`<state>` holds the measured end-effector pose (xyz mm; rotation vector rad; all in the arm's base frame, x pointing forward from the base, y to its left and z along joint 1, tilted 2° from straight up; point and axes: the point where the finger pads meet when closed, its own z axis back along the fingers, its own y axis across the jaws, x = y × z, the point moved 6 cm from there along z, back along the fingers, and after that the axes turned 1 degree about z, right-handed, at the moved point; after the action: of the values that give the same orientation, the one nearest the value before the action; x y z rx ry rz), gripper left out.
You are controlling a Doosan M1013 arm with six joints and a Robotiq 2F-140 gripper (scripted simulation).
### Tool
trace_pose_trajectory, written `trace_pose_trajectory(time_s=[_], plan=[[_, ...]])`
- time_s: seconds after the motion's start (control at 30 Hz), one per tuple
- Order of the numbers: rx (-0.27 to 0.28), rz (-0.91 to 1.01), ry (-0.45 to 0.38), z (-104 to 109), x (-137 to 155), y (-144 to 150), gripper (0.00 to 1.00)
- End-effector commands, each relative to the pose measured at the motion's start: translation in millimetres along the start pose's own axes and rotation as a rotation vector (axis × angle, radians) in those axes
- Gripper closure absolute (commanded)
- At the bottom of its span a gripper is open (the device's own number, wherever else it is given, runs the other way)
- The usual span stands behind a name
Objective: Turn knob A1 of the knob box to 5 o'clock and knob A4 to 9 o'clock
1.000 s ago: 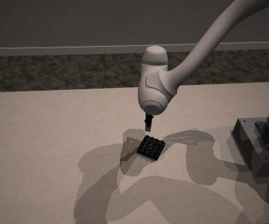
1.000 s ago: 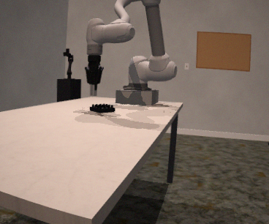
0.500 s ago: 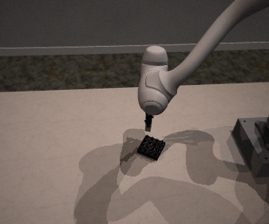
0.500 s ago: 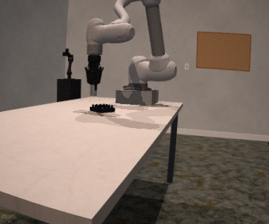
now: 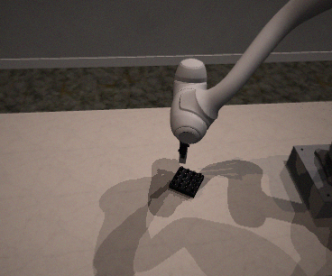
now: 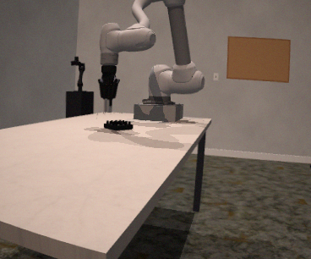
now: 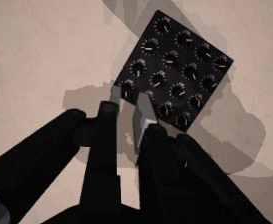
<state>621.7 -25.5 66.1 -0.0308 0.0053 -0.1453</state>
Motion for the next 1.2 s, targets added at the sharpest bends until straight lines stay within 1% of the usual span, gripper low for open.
trace_pose_trajectory(time_s=[0.0, 0.4, 0.77, 1.17], plan=[[0.000, 0.000, 0.000, -2.5, 0.0, 0.0, 0.88], [0.000, 0.000, 0.000, -18.4, 0.1, -0.2, 0.88], [0.000, 0.000, 0.000, -28.8, 0.2, -0.4, 0.88], [0.000, 0.000, 0.000, -34.8, 0.2, -0.5, 0.88]])
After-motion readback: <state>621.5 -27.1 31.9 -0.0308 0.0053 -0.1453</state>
